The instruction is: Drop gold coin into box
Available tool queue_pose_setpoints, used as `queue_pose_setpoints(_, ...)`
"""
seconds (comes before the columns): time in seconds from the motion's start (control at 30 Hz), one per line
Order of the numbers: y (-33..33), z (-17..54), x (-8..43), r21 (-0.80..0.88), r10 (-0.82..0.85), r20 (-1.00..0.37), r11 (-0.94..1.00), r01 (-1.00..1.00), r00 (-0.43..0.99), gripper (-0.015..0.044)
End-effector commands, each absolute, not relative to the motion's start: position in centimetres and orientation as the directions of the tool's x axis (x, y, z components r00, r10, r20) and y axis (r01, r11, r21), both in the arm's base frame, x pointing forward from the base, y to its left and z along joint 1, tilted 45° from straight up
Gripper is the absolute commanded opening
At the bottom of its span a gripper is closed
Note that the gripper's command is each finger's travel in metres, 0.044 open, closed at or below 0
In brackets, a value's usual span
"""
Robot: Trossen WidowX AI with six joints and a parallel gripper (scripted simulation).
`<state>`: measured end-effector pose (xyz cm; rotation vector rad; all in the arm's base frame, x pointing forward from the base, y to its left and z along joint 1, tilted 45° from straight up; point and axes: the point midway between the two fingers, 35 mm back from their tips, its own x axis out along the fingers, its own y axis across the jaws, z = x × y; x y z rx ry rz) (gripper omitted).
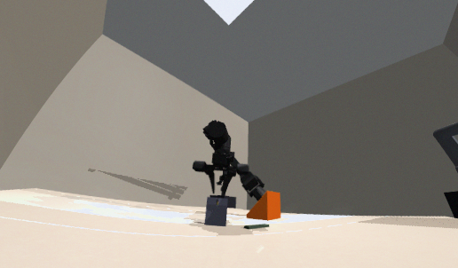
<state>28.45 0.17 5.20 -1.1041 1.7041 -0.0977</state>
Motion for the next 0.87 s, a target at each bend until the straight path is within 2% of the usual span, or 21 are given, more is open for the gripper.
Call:
queue_pose_setpoints(0.0, 0.2, 5.2, 28.5, -0.545, -0.701, -0.713, 0.571, -0.615, -0.019, 0.0161)
queue_pose_setpoints(0.03, 0.2, 5.2, 28.5, -0.545, -0.701, -0.713, 0.571, -0.615, -0.019, 0.0161)
queue_pose_setpoints(0.4, 3.7, 8.9, 28.3, -0.544, -0.703, -0.711, 0.569, -0.617, -0.022, 0.0440)
queue_pose_setpoints(0.83, 4.3, 9.6, 28.2, -0.544, -0.705, -0.709, 0.568, -0.618, -0.022, 0.0440)
